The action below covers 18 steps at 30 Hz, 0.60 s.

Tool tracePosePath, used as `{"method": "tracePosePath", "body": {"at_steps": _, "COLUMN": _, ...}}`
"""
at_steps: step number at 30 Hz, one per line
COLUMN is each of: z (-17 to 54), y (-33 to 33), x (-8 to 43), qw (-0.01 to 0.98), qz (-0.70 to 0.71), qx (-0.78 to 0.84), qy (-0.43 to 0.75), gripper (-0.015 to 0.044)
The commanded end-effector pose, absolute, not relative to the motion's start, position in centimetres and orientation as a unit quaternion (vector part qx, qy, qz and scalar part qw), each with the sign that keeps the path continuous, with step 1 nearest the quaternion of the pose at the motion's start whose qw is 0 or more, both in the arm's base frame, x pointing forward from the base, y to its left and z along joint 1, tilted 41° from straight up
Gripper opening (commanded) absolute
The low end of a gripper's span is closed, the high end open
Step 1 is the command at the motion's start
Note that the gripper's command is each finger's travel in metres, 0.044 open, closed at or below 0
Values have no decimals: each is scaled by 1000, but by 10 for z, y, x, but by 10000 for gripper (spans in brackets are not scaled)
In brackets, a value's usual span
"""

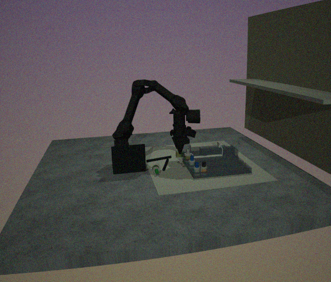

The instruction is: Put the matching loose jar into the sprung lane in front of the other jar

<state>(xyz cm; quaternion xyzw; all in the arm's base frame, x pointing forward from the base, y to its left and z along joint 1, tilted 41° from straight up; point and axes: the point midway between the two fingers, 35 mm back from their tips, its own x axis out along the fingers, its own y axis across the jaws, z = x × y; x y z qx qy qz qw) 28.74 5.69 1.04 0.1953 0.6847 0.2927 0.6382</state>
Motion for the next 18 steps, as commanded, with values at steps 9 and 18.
{"method": "tracePosePath", "body": {"at_steps": 9, "z": 10, "y": 58, "x": 292, "qw": 639, "qz": 293, "qx": 200, "qy": 683, "gripper": 0}}
{"method": "tracePosePath", "body": {"at_steps": 18, "z": 10, "y": 59, "x": 296, "qw": 639, "qz": 293, "qx": 200, "qy": 683, "gripper": 0}}
